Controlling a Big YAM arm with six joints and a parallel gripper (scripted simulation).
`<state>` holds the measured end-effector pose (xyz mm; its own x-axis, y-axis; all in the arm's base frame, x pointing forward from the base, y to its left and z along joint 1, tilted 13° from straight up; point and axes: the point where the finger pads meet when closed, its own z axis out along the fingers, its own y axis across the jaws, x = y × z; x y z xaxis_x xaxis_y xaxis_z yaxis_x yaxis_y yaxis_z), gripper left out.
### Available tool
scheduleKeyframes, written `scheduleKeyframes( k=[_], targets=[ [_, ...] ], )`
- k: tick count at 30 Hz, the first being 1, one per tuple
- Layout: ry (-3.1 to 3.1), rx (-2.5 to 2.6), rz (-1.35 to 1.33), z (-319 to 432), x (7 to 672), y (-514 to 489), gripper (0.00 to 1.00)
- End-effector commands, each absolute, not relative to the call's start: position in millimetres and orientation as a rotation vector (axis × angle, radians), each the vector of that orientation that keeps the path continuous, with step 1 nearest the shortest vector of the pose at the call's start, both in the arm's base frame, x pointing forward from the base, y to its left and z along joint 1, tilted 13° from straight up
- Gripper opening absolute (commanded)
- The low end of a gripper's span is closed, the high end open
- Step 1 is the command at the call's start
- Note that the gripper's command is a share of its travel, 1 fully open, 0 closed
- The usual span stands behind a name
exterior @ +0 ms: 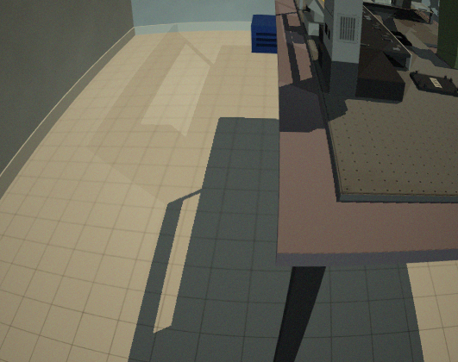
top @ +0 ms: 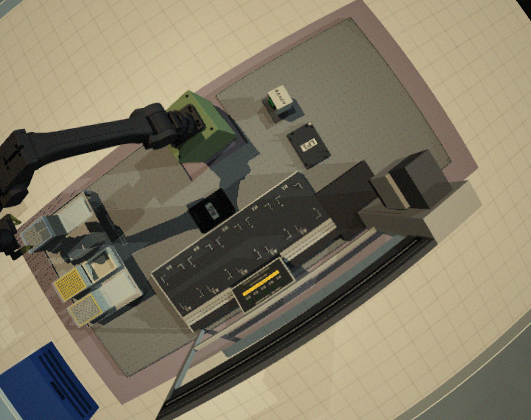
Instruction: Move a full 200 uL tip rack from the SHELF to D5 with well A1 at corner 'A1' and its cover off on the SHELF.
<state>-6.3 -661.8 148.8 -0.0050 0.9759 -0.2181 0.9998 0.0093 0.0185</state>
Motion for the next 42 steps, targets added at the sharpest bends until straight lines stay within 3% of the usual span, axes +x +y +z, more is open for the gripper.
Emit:
scheduleKeyframes(
  k=[1, 42],
  targets=[
    [2.087, 2.039, -0.270, 178.0, -1.4, -671.9, 1.00],
    [2.058, 2.012, -0.276, 179.7, 160.1, -607.3, 1.00]
  ],
)
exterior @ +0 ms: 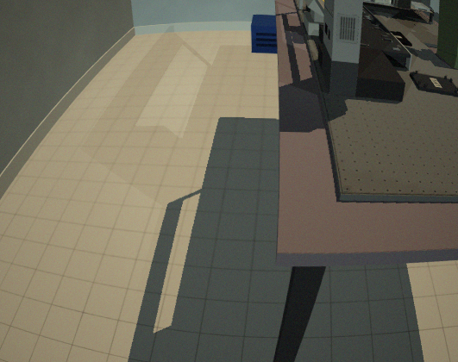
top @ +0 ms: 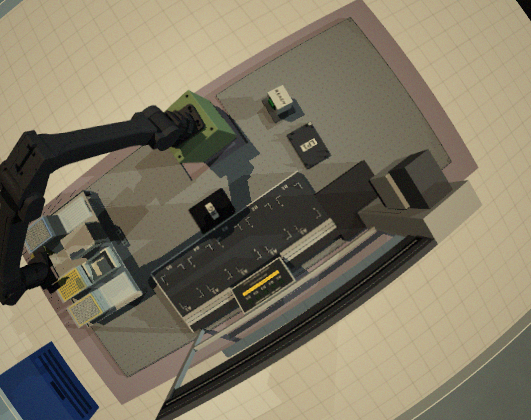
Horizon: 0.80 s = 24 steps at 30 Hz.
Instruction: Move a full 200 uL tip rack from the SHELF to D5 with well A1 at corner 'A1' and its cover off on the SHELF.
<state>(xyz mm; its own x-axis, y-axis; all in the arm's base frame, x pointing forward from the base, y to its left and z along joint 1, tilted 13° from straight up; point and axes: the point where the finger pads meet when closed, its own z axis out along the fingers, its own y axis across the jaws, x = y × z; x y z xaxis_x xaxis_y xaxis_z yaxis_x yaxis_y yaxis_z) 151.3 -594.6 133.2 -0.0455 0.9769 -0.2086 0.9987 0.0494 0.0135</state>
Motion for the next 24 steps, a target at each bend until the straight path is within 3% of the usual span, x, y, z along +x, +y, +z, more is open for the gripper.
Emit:
scheduleKeyframes(
  k=[1, 24],
  targets=[
    [2.076, 2.029, -0.257, 167.2, 162.5, -597.1, 1.00],
    [2.081, 2.033, -0.237, 153.9, 261.0, -556.8, 1.00]
  ],
)
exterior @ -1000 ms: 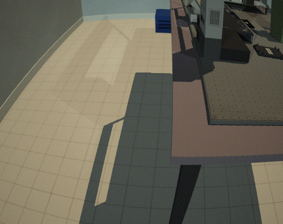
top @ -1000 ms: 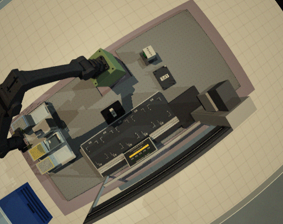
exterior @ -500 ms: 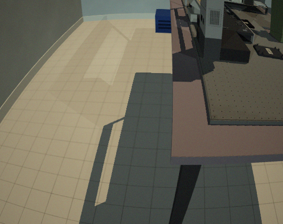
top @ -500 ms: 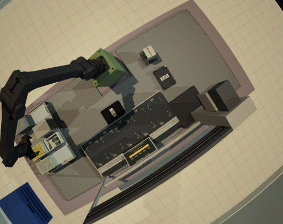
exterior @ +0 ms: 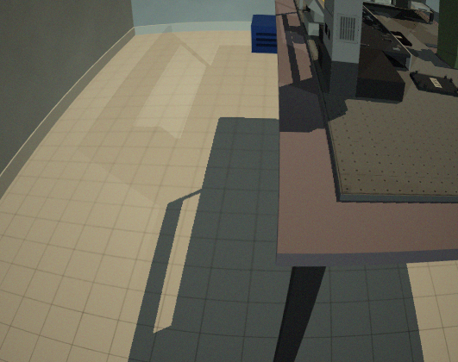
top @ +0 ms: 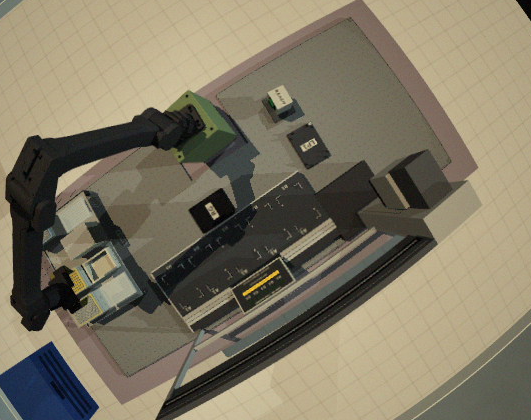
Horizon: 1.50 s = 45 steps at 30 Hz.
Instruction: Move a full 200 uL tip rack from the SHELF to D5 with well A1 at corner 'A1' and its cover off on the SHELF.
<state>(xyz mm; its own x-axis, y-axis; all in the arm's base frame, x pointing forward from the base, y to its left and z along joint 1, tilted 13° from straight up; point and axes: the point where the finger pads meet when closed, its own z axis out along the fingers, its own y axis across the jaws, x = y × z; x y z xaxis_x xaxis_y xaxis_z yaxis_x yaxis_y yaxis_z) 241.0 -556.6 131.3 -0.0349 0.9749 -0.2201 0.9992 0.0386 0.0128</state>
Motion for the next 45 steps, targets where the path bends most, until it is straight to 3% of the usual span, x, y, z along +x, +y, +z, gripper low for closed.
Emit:
scheduleKeyframes(
  k=[1, 17, 45],
  targets=[
    [2.084, 2.036, -0.235, 150.9, 266.1, -555.6, 1.00],
    [2.086, 2.037, -0.226, 147.8, 335.9, -533.1, 1.00],
    [2.079, 2.034, -0.227, 150.7, 327.0, -531.2, 1.00]
  ],
)
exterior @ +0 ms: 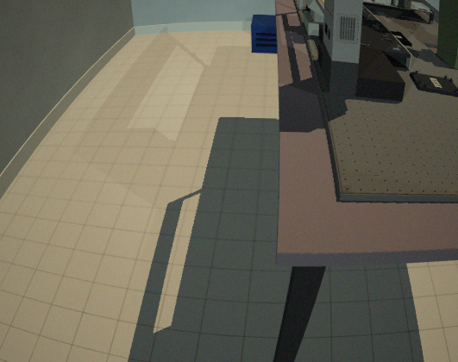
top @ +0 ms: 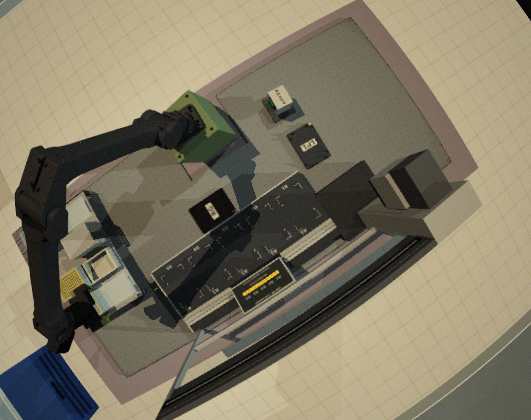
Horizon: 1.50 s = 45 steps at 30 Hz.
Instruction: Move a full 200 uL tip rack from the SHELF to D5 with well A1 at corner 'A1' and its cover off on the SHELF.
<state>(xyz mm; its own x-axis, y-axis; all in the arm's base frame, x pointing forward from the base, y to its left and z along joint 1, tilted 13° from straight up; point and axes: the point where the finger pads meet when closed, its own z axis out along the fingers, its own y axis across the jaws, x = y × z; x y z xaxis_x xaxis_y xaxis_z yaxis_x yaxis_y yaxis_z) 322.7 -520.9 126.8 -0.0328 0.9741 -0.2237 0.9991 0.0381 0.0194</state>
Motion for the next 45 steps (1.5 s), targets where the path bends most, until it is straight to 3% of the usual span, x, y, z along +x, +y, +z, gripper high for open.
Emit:
scheduleKeyframes(
  k=[1, 7, 30, 45],
  targets=[
    [2.079, 2.034, -0.227, 150.7, 327.0, -531.2, 1.00],
    [2.079, 2.034, -0.227, 150.7, 327.0, -531.2, 1.00],
    [2.077, 2.033, -0.242, 148.2, 211.6, -531.6, 1.00],
    [2.083, 2.036, -0.239, 146.7, 217.1, -535.5, 1.00]
  ],
)
